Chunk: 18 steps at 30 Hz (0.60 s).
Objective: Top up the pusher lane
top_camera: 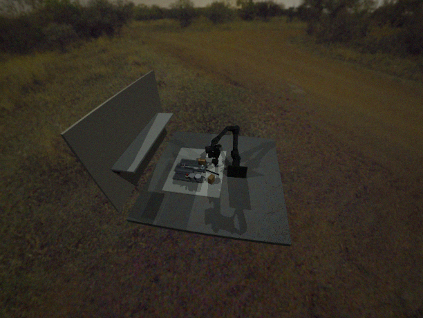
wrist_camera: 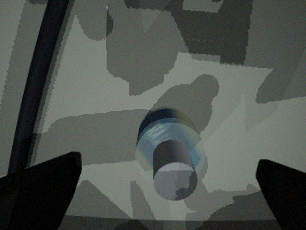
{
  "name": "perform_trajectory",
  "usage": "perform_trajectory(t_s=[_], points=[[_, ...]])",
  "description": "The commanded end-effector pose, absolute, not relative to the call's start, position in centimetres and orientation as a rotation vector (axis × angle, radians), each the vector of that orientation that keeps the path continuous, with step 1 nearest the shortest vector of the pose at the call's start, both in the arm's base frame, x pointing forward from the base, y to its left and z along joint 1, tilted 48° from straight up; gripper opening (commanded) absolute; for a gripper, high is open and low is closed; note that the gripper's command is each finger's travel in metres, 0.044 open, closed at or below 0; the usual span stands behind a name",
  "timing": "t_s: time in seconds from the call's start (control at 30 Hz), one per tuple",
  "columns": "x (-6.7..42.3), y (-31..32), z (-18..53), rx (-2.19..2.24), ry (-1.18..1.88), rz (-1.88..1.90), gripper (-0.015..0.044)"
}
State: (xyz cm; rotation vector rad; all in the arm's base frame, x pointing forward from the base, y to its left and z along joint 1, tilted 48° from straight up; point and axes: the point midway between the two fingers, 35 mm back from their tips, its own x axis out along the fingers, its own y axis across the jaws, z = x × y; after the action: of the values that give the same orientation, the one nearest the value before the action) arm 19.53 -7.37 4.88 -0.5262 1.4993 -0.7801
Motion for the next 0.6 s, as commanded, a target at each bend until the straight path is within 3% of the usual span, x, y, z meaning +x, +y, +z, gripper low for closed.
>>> perform_trajectory(t_s=[0.0,0.53,0.57], points=[[19.3,-8.0,4.4,-0.536,1.506,-0.779,0.044],[19.0,-9.7,2.9,-0.538,1.506,-0.781,0.044],[19.0,-9.7,2.9,-0.538,1.506,-0.781,0.0414]])
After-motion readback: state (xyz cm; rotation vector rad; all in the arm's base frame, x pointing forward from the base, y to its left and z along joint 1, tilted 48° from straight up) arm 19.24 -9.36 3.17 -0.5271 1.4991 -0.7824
